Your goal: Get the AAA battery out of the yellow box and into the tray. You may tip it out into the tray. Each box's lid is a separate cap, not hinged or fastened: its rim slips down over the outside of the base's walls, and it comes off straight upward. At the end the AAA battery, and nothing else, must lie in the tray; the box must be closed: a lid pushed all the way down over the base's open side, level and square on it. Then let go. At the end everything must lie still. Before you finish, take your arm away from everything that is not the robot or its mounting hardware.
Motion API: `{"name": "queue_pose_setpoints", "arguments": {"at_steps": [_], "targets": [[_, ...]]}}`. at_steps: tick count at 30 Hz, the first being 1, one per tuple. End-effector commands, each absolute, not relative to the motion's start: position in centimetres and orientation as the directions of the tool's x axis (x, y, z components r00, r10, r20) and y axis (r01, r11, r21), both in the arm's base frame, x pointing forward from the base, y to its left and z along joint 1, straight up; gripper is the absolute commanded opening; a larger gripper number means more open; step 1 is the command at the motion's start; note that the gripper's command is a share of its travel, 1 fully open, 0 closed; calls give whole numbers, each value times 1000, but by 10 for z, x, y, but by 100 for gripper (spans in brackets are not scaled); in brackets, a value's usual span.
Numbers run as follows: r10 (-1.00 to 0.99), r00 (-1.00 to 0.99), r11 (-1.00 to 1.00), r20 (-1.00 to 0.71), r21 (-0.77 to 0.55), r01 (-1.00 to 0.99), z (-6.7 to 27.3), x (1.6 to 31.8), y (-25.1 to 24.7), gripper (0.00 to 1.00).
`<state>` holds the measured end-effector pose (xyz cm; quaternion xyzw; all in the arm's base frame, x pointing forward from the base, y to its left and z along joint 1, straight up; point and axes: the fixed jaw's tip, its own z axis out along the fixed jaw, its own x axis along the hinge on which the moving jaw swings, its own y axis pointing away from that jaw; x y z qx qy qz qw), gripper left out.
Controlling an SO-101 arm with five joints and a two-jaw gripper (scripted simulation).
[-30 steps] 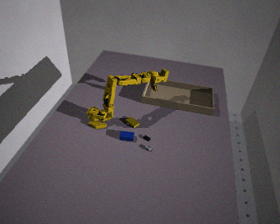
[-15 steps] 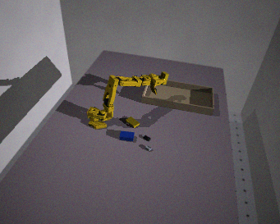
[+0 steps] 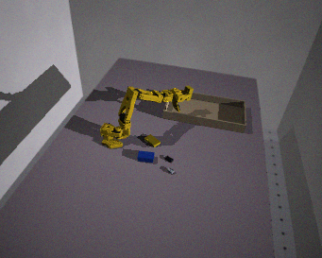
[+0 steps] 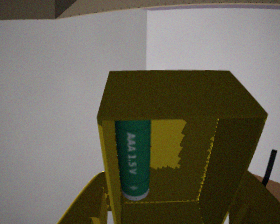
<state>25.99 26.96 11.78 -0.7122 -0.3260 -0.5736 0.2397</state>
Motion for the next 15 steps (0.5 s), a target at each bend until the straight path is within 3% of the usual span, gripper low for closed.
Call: {"name": "queue_pose_setpoints", "arguments": {"at_steps": [1, 15], "targets": [[143, 101, -669, 985, 21, 743, 127, 259, 273, 20], [139, 105, -668, 985, 15, 744, 112, 257, 272, 20]]}}
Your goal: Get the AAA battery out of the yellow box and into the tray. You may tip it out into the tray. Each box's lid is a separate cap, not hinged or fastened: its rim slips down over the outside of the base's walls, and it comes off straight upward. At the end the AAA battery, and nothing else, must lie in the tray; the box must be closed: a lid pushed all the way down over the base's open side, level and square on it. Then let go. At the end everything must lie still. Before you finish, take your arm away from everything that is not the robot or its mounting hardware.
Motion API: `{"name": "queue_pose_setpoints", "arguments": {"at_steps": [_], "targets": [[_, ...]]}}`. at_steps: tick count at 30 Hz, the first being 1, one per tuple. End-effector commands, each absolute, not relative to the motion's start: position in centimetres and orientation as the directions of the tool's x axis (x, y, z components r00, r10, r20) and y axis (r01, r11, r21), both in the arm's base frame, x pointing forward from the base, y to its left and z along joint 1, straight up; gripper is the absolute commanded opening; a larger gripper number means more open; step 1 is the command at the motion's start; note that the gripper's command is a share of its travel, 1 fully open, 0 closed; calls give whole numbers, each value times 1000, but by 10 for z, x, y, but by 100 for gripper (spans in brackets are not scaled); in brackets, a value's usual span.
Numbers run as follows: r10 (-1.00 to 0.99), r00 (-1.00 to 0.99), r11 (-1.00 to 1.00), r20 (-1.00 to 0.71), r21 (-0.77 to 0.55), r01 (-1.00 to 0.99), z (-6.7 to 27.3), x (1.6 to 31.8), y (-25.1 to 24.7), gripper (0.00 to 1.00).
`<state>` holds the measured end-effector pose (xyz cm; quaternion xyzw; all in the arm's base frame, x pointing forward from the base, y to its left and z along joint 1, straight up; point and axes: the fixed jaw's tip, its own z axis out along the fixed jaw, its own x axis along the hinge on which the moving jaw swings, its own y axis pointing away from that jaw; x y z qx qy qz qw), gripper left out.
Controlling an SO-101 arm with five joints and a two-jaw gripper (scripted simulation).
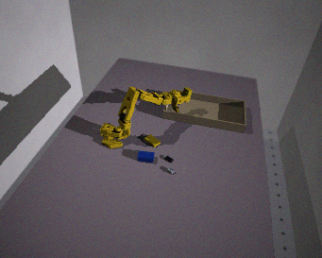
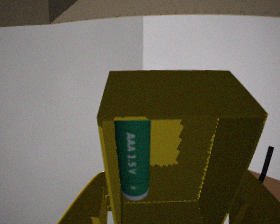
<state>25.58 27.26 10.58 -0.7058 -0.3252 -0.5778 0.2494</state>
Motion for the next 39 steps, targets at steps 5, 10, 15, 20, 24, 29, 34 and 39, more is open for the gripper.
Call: {"name": "queue_pose_setpoints", "arguments": {"at_steps": [5, 10, 15, 20, 24, 29, 34, 39], "targets": [[138, 106, -668, 985, 13, 744, 108, 256, 272, 20], [137, 107, -668, 985, 12, 744, 104, 256, 272, 20], [136, 109, -667, 985, 10, 745, 100, 255, 271, 20], [135, 110, -667, 985, 8, 745, 97, 254, 271, 20], [135, 110, -667, 985, 8, 745, 96, 254, 271, 20], [134, 111, -667, 985, 7, 745, 94, 254, 271, 20], [134, 111, -667, 985, 6, 745, 92, 253, 270, 20], [133, 111, -666, 985, 6, 746, 91, 253, 270, 20]]}}
